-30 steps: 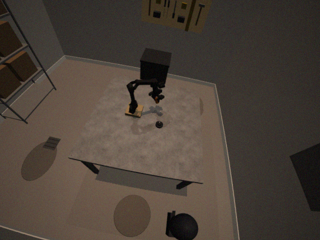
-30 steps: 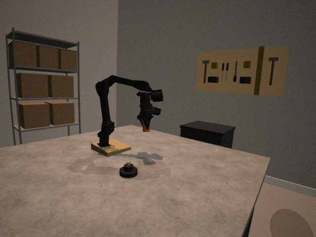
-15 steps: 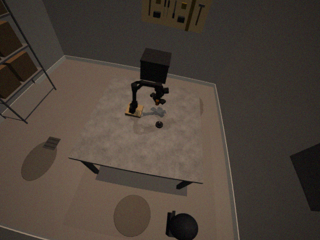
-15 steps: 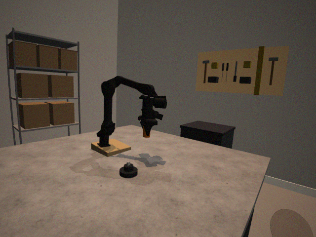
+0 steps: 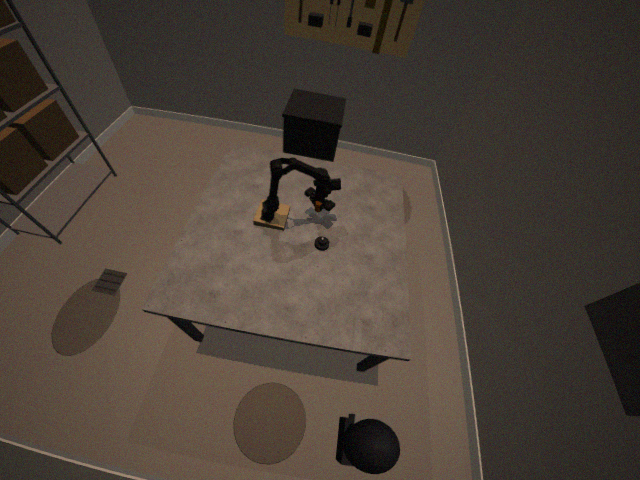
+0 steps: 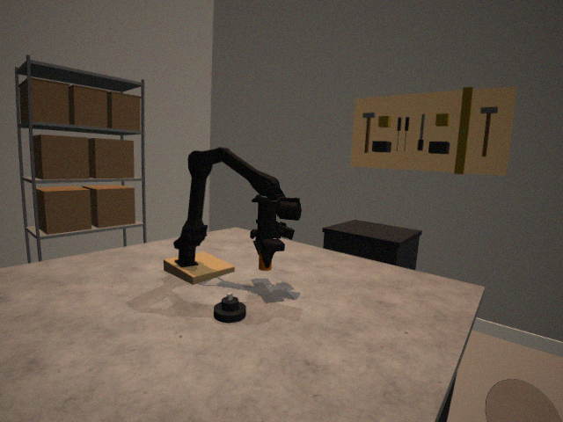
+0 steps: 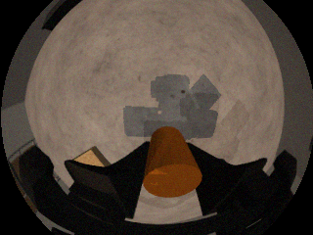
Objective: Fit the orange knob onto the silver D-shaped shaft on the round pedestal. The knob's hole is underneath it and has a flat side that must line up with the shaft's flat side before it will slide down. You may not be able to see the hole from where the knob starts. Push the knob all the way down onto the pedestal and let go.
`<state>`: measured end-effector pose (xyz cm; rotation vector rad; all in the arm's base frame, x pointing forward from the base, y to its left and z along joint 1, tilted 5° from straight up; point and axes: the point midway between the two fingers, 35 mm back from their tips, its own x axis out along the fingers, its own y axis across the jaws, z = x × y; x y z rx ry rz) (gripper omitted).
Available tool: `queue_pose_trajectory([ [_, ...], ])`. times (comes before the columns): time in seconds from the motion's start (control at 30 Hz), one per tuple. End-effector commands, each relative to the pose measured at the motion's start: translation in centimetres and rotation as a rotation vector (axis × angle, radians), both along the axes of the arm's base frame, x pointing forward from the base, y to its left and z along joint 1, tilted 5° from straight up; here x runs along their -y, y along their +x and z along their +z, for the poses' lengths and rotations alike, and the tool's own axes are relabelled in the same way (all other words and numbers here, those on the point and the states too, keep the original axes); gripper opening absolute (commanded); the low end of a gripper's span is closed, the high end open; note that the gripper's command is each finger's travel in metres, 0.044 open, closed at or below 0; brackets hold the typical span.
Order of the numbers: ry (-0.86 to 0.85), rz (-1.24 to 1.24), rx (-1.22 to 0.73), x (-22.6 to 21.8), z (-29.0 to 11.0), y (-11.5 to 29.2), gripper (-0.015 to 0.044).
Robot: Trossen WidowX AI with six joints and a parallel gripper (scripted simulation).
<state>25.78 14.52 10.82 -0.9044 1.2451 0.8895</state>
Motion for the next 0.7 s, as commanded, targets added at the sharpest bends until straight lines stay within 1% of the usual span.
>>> queue_pose_trajectory([
  [0.0,0.002,0.004,-0.006,-0.2,-2.2,0.3,0.0],
  [0.27,0.005,0.005,-0.011,-0.5,-6.1,0.9,0.0],
  [0.53,0.005,0.005,-0.011,-0.4,-6.5,0.9,0.0],
  [0.67,0.002,0.001,-0.01,-0.4,-6.2,0.9,0.0105],
])
